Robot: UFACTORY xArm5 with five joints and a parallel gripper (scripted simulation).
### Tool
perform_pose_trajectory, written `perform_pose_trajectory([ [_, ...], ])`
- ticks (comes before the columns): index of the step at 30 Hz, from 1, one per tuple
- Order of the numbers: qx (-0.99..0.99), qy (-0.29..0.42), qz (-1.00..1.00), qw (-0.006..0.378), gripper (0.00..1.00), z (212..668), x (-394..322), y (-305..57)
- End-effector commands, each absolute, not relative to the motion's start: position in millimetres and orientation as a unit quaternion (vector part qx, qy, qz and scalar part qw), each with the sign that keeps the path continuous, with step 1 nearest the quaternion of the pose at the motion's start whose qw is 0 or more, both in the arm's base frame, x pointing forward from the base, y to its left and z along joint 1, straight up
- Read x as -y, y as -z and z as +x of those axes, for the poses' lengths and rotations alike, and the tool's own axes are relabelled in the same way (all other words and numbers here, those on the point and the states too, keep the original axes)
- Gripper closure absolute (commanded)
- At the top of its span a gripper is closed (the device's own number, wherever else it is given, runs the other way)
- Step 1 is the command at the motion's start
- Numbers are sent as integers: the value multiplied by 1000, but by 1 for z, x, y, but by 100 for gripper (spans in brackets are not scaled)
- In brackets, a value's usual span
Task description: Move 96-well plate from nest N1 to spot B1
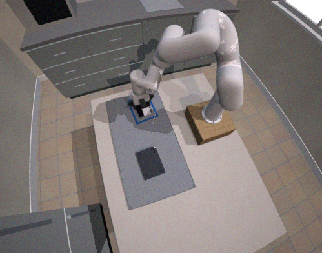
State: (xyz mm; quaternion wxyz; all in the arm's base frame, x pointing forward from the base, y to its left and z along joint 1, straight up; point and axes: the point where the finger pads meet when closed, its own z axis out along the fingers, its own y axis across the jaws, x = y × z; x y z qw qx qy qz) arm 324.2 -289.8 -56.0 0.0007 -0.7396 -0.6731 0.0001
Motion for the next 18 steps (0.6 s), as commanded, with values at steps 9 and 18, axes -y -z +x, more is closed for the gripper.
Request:
perform_pose_trajectory([
  [9,673,0,-740,-1,100,325,291,57],
  [18,673,0,-740,-1,100,325,291,58],
])
